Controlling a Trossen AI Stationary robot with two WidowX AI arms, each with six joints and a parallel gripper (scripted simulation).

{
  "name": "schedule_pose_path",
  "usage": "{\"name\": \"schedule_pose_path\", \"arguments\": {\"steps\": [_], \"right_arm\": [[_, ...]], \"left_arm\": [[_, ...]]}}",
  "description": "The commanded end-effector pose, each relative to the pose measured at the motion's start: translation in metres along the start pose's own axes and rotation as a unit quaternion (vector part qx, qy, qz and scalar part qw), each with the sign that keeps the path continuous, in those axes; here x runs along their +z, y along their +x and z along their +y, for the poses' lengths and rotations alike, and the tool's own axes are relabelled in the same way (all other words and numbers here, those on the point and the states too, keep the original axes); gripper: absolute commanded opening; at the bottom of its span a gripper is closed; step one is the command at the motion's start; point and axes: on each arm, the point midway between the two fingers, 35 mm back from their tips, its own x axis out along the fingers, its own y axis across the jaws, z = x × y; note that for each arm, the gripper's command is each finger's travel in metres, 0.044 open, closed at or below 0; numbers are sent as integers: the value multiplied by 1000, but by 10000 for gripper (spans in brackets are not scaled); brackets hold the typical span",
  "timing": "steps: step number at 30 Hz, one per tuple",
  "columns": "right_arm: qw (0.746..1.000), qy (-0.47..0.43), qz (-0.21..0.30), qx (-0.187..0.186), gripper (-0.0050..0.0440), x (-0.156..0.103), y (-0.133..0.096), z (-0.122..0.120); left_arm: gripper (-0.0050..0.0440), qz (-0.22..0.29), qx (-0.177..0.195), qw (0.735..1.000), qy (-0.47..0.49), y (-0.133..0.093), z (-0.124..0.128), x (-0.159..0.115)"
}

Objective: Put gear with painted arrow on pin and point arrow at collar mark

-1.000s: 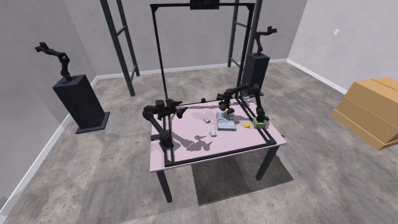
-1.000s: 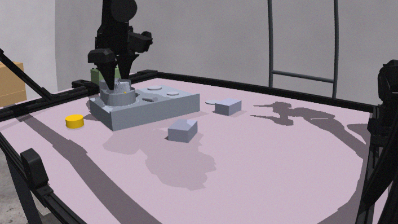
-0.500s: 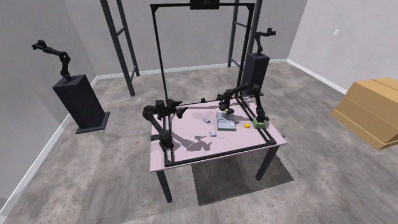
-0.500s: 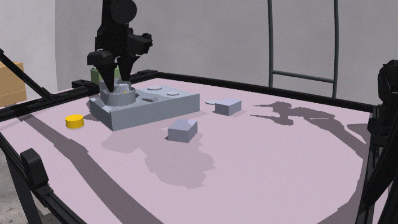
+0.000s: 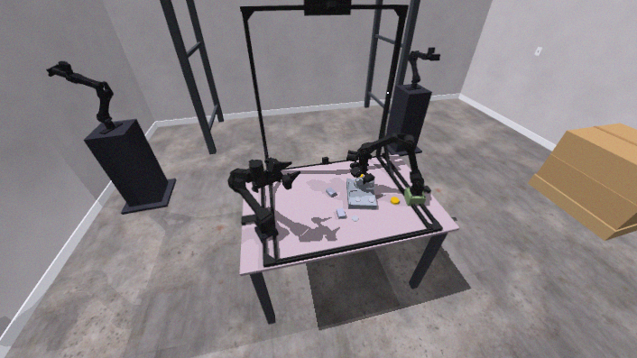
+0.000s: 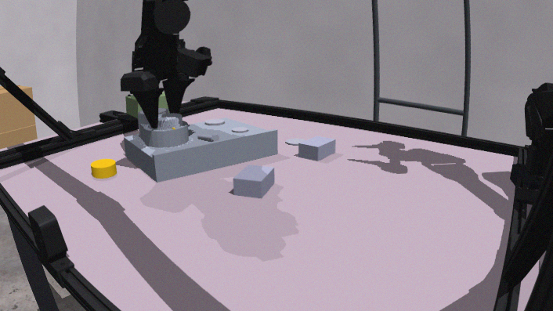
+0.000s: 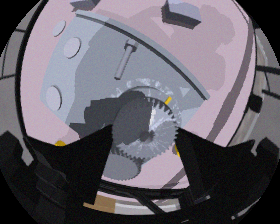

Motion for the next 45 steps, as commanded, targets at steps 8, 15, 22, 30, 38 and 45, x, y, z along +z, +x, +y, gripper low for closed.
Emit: {"name": "schedule_pose_path", "arguments": {"steps": [8,15,22,30,38,45], "right_arm": [[1000,0,0,0,400,0,0,0],[1000,0,0,0,400,0,0,0],[1000,0,0,0,400,0,0,0],[1000,0,0,0,400,0,0,0],[1000,0,0,0,400,0,0,0],[1000,0,0,0,400,0,0,0]], "left_arm": [[400,-1,-1,1000,1,0,0,0],[400,-1,-1,1000,1,0,0,0],[400,-1,-1,1000,1,0,0,0],[400,-1,-1,1000,1,0,0,0],[400,-1,-1,1000,1,0,0,0],[400,-1,-1,1000,1,0,0,0]]}}
